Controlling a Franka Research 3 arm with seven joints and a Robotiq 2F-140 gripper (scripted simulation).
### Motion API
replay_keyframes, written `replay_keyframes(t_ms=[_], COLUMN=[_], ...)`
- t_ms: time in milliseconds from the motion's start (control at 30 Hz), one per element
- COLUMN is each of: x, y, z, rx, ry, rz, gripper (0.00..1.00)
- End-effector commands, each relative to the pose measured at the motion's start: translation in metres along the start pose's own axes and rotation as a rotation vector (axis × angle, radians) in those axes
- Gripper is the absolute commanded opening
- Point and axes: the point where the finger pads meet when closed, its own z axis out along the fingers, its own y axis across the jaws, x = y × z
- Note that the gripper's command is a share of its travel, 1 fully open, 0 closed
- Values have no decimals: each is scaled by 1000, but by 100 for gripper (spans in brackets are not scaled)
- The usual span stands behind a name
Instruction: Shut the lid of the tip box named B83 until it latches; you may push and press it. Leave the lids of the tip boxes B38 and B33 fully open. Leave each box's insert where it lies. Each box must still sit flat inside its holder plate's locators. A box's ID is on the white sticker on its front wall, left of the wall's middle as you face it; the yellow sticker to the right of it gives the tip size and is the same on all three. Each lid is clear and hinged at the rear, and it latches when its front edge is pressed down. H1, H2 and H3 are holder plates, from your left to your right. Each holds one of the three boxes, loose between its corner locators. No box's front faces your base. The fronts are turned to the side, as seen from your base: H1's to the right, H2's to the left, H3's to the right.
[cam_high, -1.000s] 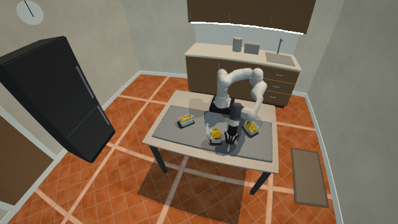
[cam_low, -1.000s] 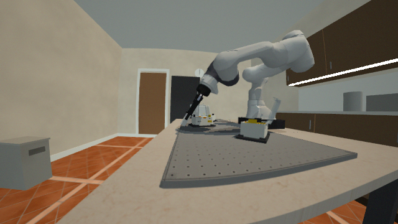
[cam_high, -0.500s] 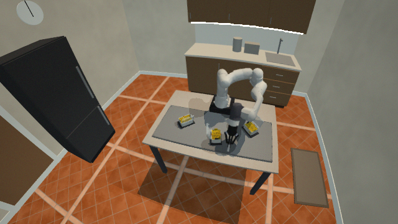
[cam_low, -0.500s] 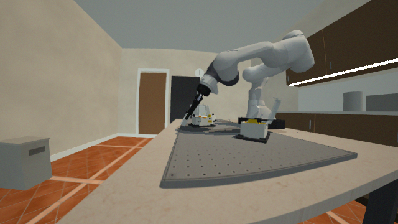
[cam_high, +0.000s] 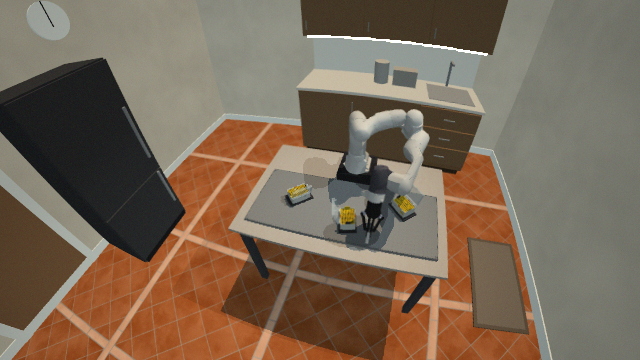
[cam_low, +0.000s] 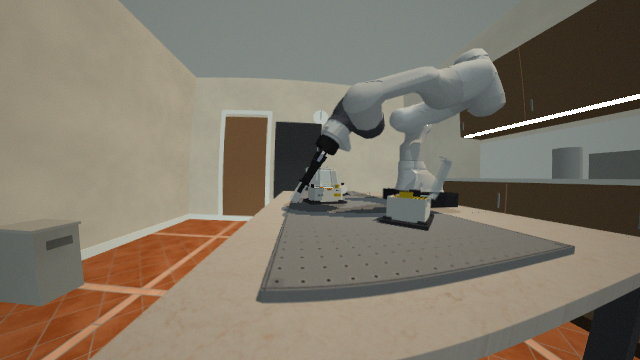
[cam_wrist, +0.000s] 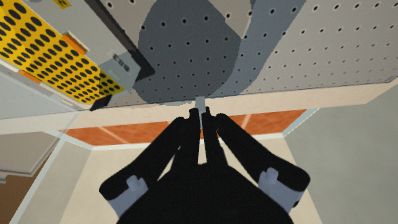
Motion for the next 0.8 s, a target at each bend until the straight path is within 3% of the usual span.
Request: replay_keyframes(t_ms=[0,400,767], x=[0,0,-23], y=[0,0,0], z=[0,0,-39], rx=[-1,-1,-1], ry=[0,0,0], rz=[-5,-5,-5], gripper=[0,0,0])
